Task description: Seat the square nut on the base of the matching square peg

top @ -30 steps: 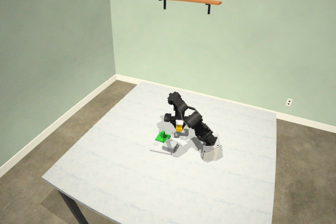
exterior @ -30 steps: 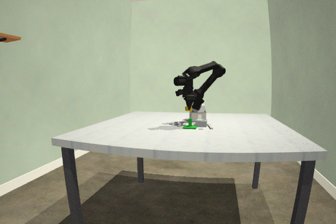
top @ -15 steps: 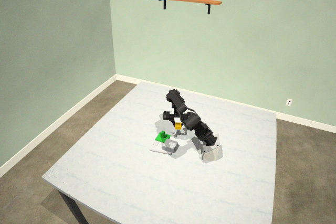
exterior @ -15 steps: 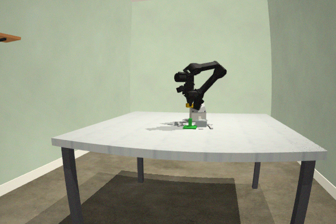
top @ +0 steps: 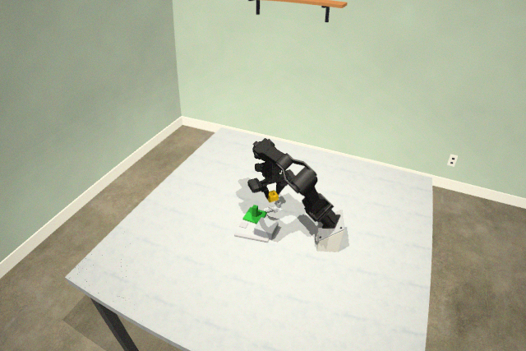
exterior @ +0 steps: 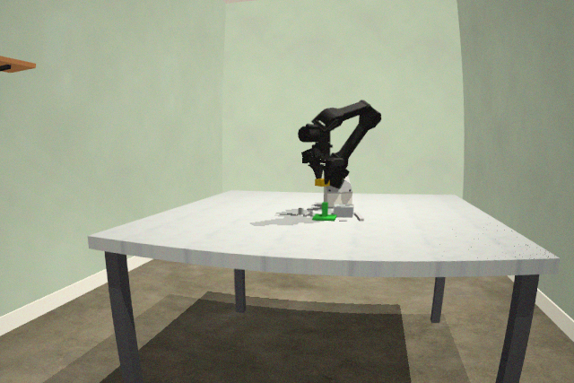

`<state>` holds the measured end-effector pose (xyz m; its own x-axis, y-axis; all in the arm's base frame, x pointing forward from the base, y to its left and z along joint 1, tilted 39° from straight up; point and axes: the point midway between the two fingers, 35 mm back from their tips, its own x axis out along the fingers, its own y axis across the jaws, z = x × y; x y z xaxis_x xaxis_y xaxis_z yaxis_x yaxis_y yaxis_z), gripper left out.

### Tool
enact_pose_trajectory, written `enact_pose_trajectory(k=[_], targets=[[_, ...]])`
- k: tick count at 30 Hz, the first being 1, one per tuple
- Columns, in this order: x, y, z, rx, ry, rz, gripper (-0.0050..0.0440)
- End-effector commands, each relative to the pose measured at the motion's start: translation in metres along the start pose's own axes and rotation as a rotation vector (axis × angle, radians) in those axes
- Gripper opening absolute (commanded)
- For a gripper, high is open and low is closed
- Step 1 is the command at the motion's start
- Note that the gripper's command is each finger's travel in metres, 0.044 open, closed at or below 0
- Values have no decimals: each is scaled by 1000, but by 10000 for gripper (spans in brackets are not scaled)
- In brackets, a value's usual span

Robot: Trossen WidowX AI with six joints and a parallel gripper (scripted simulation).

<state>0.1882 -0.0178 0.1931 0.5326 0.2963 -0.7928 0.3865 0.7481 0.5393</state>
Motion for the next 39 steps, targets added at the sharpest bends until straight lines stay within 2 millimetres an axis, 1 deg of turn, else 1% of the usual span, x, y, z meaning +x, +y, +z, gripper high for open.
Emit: enact_pose_trajectory(k=[1, 12, 14, 22, 31, 39], targets=[[2, 8, 8, -124, 1, -3, 0], [11, 35, 25, -502, -7, 2, 0], [11, 35, 25, -502, -7, 2, 0], [19, 58, 34, -751, -21, 12, 0], [20, 60, 35, -771, -22, 13, 0], [31, 60, 35, -771, -22, 13, 0]])
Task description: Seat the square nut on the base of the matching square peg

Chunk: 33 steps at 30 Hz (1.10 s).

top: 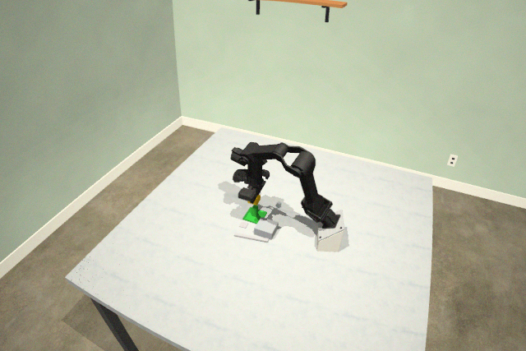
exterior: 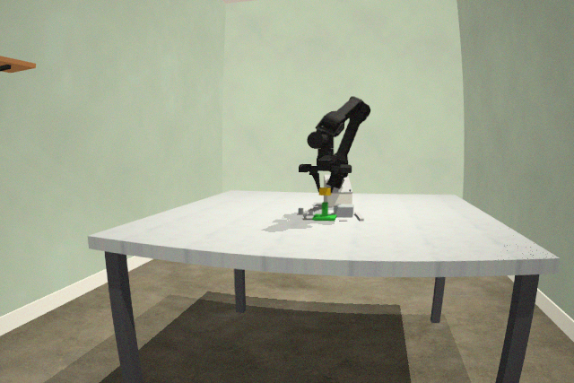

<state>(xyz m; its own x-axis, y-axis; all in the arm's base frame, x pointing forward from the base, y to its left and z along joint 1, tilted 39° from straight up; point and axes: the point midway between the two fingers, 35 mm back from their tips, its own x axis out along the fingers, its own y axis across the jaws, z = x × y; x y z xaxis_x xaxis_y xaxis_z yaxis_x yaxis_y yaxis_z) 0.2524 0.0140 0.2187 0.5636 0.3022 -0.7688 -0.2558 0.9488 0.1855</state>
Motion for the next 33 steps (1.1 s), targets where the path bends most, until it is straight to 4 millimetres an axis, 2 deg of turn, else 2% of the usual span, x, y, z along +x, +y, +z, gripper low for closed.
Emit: enact_pose_trajectory(k=[1, 13, 33], targets=[[10, -1, -3, 9, 15, 1, 0], [24, -1, -4, 9, 15, 1, 0], [25, -1, -4, 9, 15, 1, 0]])
